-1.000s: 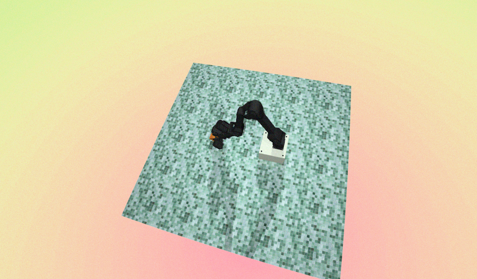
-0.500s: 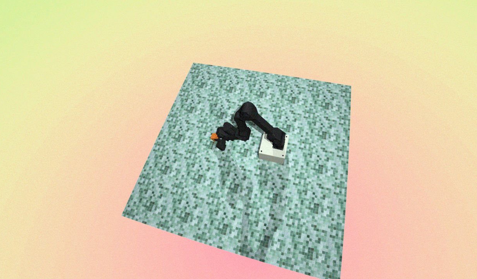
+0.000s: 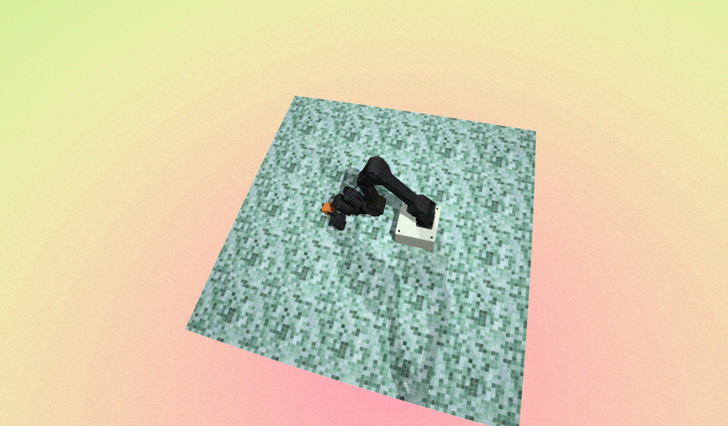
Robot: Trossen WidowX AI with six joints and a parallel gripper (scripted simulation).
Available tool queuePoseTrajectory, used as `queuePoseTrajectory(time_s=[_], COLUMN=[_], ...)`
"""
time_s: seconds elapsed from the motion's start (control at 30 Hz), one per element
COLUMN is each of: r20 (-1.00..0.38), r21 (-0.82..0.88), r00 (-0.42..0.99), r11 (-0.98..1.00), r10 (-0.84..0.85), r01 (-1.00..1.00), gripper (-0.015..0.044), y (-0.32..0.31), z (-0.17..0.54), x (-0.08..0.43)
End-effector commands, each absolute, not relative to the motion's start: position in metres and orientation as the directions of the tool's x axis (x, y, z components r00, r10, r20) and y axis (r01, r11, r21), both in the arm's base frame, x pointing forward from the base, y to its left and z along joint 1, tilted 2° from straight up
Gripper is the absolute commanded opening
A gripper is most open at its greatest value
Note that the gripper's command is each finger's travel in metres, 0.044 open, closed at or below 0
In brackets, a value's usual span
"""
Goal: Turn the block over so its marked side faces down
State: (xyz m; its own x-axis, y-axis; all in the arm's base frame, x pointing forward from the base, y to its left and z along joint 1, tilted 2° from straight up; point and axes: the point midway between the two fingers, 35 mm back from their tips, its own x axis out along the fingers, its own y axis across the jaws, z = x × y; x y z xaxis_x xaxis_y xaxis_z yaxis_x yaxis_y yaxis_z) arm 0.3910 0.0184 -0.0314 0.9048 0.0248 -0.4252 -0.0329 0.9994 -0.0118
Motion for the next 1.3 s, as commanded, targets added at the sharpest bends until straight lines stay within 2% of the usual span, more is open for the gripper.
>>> queuePoseTrajectory(time_s=[0.0,0.07,0.63,1.27], r20=[-0.428,-0.428,-0.428,-0.428], r21=[-0.019,-0.019,-0.019,-0.019], r00=[0.903,0.903,0.903,0.903], r11=[0.999,0.999,0.999,0.999], r10=[0.019,0.019,0.019,0.019], r01=[-0.030,-0.030,-0.030,-0.030], gripper=[0.0000,0.0000,0.0440,0.0440], y=[0.0174,0.0174,0.0174,0.0174], z=[-0.0328,-0.0328,-0.0328,-0.0328], x=[0.3890,0.3890,0.3890,0.3890])
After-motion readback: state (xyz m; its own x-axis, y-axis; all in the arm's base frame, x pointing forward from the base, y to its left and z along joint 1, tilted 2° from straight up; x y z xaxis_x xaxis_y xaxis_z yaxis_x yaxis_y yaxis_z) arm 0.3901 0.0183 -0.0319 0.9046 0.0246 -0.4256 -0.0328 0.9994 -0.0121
